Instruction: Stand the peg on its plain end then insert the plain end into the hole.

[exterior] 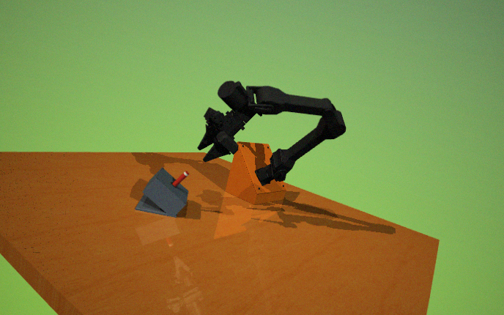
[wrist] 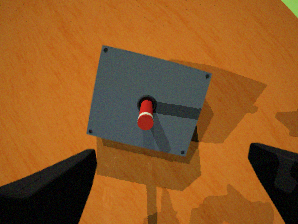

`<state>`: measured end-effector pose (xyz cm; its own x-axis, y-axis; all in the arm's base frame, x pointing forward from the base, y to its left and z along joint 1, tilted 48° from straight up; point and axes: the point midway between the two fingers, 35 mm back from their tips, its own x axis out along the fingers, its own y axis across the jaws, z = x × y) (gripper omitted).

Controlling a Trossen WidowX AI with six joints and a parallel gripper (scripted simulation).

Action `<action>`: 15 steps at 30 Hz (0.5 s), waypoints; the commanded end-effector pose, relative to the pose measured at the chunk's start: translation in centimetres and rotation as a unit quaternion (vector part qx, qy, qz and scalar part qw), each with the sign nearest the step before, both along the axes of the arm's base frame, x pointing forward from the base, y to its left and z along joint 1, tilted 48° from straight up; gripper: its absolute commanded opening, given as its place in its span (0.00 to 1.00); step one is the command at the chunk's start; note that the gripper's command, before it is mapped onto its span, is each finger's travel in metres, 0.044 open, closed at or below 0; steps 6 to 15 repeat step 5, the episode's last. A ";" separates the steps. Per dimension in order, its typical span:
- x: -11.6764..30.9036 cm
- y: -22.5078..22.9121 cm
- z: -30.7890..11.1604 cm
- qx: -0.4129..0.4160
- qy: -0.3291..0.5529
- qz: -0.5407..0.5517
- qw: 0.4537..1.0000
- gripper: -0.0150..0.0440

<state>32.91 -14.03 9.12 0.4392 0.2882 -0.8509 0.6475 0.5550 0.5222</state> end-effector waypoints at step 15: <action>0.1 -0.1 0.5 -0.002 -0.007 0.003 1.000 1.00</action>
